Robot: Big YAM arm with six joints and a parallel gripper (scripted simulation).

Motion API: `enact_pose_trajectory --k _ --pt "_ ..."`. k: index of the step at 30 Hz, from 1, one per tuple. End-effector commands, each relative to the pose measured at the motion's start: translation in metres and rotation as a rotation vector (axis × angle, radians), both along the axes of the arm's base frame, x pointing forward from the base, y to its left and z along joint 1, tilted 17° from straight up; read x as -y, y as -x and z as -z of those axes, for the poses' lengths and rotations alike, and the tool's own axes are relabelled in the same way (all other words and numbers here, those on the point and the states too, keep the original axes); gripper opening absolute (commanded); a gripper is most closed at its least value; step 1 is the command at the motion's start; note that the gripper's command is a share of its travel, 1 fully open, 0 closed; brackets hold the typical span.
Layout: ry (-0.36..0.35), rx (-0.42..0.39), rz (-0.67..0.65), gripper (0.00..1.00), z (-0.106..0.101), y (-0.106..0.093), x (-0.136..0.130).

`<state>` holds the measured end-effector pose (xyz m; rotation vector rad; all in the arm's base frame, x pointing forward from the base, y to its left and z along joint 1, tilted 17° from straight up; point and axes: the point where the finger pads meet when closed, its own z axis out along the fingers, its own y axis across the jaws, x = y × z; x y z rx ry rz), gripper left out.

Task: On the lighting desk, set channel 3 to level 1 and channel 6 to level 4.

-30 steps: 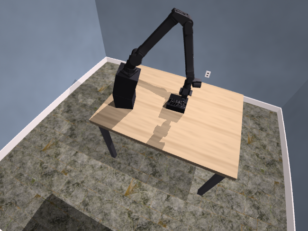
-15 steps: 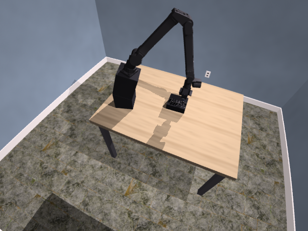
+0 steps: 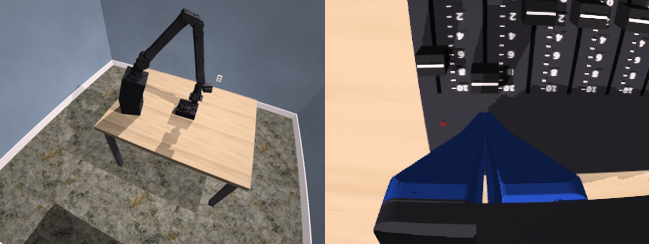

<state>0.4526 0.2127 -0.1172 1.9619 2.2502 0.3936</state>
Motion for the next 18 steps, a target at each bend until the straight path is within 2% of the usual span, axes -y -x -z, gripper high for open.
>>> enact_pose_trajectory --k 1,18 --pt "-0.001 0.01 -0.003 0.0 0.003 -0.005 0.001" --pt "0.004 -0.001 0.0 0.0 0.007 -0.002 0.014"
